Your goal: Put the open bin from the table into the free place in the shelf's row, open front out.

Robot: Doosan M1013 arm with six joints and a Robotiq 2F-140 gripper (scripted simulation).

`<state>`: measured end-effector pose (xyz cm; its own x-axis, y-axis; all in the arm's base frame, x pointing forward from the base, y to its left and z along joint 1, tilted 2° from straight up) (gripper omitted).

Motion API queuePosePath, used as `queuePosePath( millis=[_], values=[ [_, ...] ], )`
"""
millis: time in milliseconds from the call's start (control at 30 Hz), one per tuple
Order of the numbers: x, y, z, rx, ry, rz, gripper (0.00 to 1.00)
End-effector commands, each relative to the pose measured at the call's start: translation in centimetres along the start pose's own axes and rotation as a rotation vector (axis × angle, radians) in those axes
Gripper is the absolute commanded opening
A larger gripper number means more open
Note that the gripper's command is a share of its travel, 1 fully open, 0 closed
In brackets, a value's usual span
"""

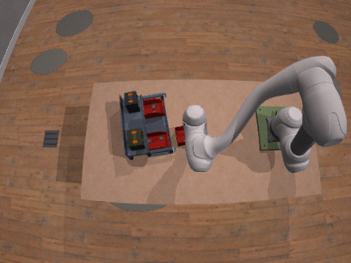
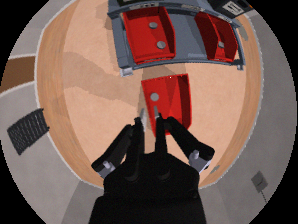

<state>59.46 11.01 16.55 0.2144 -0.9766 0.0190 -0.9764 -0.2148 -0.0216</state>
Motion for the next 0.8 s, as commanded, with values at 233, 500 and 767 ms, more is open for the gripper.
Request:
queuePosePath(
  millis=[233, 500, 767],
  values=[
    [0.23, 0.33, 0.48, -0.003, 0.004, -0.003, 0.0],
    [0.23, 0.33, 0.48, -0.003, 0.004, -0.003, 0.0],
    [0.23, 0.33, 0.48, -0.003, 0.004, -0.003, 0.0]
  ],
)
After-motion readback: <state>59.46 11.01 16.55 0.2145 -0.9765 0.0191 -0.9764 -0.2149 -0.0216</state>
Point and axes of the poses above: the point where the finger pads meet when closed, its own z axis out along the fingers, its own x axis across the jaws, y = z × x, the point moved 10 cm from there along -z, back along the fingers, and after that the axes turned 1 degree about z, right-handed, at the moved point
